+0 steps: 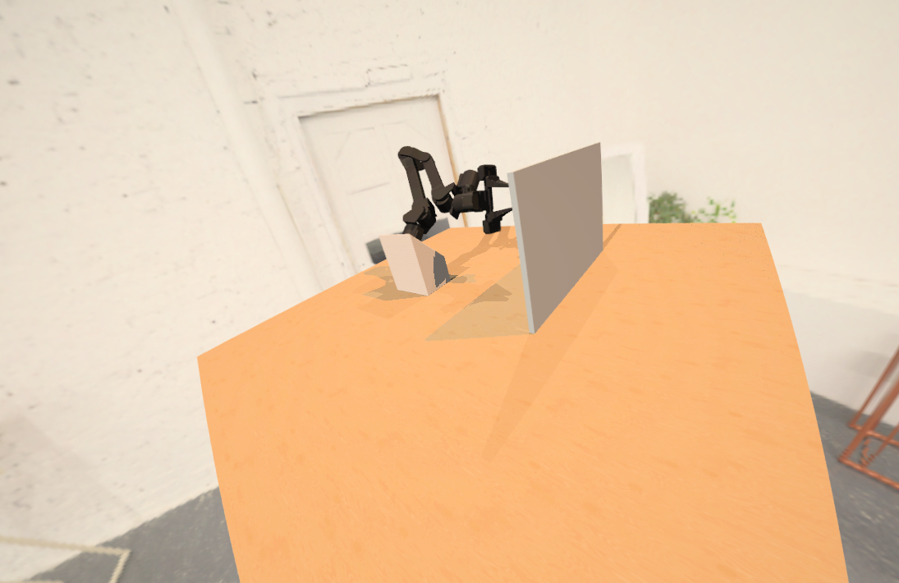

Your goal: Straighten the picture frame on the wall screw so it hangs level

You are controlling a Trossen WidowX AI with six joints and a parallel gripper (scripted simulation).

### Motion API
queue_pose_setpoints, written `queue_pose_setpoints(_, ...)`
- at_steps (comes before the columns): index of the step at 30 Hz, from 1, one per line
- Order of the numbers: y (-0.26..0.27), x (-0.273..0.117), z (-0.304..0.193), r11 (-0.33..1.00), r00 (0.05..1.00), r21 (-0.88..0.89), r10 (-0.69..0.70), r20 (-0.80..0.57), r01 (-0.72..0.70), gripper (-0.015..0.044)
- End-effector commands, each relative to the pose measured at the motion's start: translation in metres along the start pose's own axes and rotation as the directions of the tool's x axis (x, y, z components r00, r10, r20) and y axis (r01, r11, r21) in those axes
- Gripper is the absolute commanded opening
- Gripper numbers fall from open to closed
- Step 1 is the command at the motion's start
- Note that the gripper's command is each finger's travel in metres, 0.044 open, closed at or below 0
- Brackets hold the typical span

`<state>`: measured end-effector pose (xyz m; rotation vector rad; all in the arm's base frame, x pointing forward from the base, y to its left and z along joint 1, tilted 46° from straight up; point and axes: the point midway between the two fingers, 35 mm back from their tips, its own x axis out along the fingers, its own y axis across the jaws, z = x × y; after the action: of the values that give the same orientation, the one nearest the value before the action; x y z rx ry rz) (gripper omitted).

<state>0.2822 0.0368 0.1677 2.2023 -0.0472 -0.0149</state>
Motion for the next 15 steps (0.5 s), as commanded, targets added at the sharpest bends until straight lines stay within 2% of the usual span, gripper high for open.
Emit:
queue_pose_setpoints(1,-0.01,0.003,0.005,1.0,1.0,-0.001,-0.009,0.004,0.009,0.026)
queue_pose_setpoints(9,-0.009,0.004,0.004,1.0,1.0,-0.001,-0.009,0.004,0.009,0.026)
queue_pose_setpoints(15,-0.006,0.035,0.0,1.0,1.0,-0.001,-0.008,0.003,0.008,0.026)
